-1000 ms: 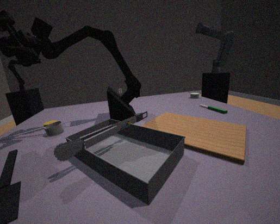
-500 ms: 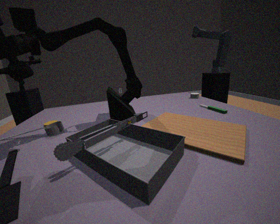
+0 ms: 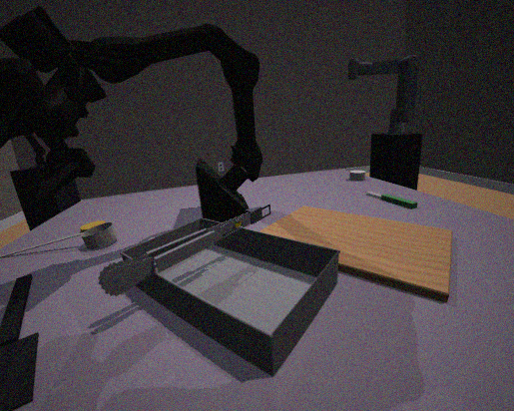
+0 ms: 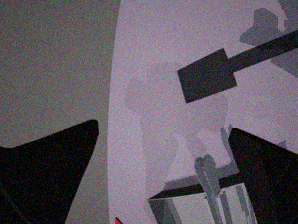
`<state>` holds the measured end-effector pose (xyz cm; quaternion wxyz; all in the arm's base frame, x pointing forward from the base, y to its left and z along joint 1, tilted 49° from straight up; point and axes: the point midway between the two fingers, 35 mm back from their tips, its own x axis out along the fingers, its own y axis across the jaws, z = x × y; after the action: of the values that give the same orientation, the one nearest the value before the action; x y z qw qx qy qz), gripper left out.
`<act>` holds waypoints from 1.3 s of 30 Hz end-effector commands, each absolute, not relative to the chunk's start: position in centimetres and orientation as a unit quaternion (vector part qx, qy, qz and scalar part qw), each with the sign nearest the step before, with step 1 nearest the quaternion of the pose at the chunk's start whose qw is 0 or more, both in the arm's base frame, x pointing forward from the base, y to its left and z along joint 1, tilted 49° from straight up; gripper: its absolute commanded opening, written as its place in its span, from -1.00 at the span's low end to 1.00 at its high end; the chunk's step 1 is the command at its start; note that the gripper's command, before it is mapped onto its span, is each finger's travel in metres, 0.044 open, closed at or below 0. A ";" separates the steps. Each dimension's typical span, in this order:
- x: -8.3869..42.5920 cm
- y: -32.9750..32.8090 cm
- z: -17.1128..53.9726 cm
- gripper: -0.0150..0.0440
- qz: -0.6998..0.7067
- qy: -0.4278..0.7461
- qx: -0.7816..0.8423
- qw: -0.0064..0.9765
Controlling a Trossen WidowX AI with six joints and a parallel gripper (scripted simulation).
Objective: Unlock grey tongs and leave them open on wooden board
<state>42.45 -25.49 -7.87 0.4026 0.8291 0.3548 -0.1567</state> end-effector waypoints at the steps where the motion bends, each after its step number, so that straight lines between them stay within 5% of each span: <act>1: 41.6 -18.2 -6.7 1.00 -0.134 0.493 0.727 0.458; 16: 36.2 -6.4 -1.4 1.00 0.013 0.717 0.508 0.477; 39: 36.3 -5.2 -0.6 1.00 0.021 0.724 0.499 0.475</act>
<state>36.27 -5.40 -0.56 0.4760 0.4988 0.7240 0.0213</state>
